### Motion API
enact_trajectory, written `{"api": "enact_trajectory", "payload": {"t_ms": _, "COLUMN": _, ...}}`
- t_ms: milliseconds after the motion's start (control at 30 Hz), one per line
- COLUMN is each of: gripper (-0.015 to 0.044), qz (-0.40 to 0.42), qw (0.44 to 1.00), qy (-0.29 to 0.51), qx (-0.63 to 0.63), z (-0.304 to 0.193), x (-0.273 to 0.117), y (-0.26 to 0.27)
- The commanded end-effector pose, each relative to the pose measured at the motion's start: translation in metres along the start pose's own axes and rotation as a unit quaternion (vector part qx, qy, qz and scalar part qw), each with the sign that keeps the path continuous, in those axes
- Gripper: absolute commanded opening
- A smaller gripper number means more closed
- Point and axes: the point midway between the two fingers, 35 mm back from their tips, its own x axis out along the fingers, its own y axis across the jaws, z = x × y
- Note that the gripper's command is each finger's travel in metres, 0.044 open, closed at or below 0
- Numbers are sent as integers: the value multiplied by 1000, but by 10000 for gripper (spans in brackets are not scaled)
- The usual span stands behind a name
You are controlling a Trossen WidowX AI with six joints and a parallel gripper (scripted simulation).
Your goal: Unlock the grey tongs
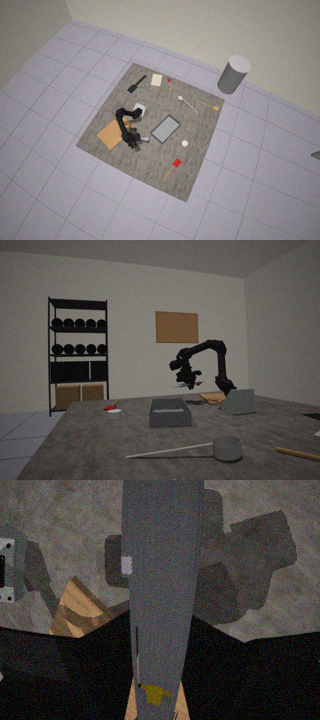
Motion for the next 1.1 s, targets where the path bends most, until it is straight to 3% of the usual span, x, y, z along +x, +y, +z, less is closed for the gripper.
{"api": "enact_trajectory", "payload": {"t_ms": 0, "gripper": -150, "qz": 10, "qw": 1000, "qy": -9, "qx": -4, "z": -8, "x": 2, "y": 2}}
{"api": "enact_trajectory", "payload": {"t_ms": 1067, "gripper": -150, "qz": 42, "qw": 996, "qy": -70, "qx": -20, "z": -75, "x": 17, "y": 10}}
